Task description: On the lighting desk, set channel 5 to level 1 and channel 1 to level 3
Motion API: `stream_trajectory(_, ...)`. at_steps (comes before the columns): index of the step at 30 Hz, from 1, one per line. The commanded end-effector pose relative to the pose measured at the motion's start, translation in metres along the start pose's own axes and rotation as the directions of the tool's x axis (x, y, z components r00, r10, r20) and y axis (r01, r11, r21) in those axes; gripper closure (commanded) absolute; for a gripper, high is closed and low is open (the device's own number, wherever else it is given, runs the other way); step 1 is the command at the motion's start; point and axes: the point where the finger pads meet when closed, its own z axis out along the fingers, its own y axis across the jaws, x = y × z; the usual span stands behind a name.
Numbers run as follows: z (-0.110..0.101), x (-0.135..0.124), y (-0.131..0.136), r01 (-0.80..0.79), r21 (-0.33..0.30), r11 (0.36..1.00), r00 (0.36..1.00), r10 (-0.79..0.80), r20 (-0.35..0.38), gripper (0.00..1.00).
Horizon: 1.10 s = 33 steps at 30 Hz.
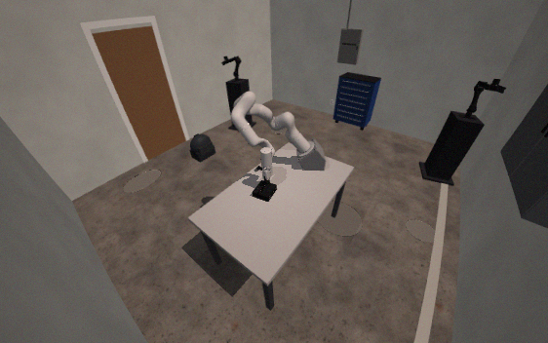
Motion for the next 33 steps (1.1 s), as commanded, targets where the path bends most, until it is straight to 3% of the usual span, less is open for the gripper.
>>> stream_trajectory(1, 0.0, 0.0, 0.0, 0.0, 0.001, 1.0, 1.0, 0.0, 0.0, 1.0)
stream_trajectory(24, -0.001, -0.006, 0.0, 0.0, 0.001, 1.0, 1.0, 0.0, 0.0, 1.0)
stream_trajectory(33, -0.012, -0.006, 0.0, 0.0, 0.001, 1.0, 1.0, 0.0, 0.0, 1.0)
